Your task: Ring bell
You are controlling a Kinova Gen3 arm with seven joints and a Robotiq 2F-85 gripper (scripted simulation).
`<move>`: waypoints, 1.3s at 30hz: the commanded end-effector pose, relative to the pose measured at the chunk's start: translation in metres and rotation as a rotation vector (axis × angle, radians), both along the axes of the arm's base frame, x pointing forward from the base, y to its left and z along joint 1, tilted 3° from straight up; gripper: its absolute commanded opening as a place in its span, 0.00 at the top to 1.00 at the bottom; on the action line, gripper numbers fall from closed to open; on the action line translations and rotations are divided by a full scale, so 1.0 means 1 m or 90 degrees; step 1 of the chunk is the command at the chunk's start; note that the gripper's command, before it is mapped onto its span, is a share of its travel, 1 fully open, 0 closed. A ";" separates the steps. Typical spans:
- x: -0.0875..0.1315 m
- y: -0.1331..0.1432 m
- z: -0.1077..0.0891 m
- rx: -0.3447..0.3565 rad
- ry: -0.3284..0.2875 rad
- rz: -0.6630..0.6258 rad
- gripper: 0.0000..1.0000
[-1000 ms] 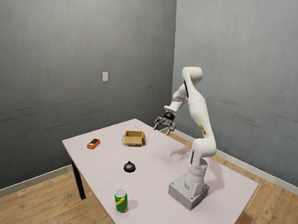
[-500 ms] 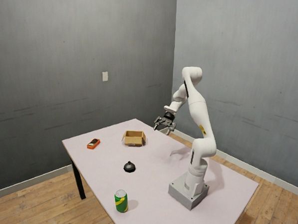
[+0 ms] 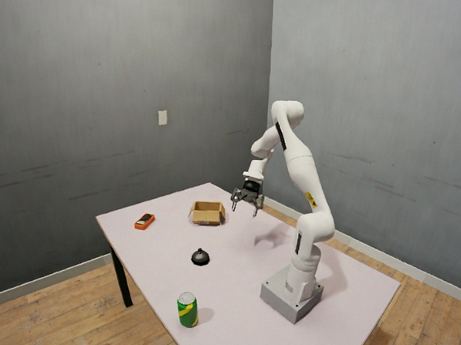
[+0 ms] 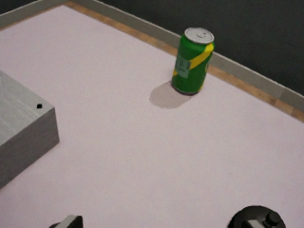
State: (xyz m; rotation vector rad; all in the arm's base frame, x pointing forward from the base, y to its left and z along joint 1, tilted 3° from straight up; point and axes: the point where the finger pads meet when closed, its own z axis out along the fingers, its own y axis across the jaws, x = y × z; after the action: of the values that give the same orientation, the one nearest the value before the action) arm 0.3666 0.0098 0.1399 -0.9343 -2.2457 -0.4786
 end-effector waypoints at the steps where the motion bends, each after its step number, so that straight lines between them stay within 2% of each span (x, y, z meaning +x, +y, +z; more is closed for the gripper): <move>1: 0.001 0.022 -0.016 -0.042 -0.042 0.087 0.00; 7: 0.008 0.043 -0.040 -0.101 -0.114 0.214 0.00; 13: 0.019 0.070 -0.058 -0.142 -0.195 0.343 0.00; 15: 0.019 0.070 -0.058 -0.142 -0.195 0.343 0.00; 17: 0.026 0.085 -0.065 -0.156 -0.238 0.407 0.00; 20: 0.032 0.102 -0.070 -0.166 -0.281 0.468 0.00; 29: 0.047 0.166 -0.079 -0.173 -0.418 0.649 0.00; 39: 0.049 0.187 -0.079 -0.170 -0.459 0.701 0.00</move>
State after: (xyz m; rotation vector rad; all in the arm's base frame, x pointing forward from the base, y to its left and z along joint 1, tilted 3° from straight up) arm 0.4179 0.1887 0.0591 0.5180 -3.0503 0.0312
